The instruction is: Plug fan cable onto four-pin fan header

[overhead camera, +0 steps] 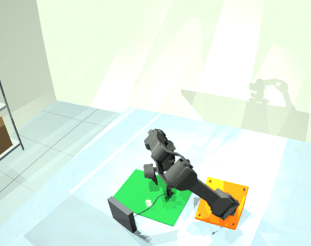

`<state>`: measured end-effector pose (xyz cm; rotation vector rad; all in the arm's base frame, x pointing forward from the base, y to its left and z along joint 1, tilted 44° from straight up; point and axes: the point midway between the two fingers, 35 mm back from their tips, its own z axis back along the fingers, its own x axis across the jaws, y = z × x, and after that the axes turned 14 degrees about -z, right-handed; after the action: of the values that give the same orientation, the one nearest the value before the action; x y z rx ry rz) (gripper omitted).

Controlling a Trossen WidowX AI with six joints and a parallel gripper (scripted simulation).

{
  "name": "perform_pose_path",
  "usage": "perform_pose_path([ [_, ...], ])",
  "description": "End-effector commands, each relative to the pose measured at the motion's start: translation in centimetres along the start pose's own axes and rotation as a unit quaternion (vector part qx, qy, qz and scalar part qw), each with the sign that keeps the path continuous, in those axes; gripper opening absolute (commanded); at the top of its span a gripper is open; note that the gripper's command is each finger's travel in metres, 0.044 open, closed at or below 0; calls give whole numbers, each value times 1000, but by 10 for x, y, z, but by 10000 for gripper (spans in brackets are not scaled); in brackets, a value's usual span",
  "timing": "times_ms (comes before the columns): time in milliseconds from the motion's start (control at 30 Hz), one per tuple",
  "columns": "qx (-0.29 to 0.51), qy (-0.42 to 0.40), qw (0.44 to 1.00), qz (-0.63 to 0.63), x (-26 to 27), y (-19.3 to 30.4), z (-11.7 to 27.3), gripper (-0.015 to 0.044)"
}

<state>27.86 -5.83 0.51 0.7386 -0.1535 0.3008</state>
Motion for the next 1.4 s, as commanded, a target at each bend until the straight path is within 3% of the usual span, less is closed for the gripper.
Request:
perform_pose_path([
  [0, 2, 0, 1000, -2, 0, 1, -6, 440],
  [967, 3, 0, 1000, -2, 0, 2, -49, 440],
  [1367, 1, 0, 1000, 1, 0, 1, -46, 125],
])
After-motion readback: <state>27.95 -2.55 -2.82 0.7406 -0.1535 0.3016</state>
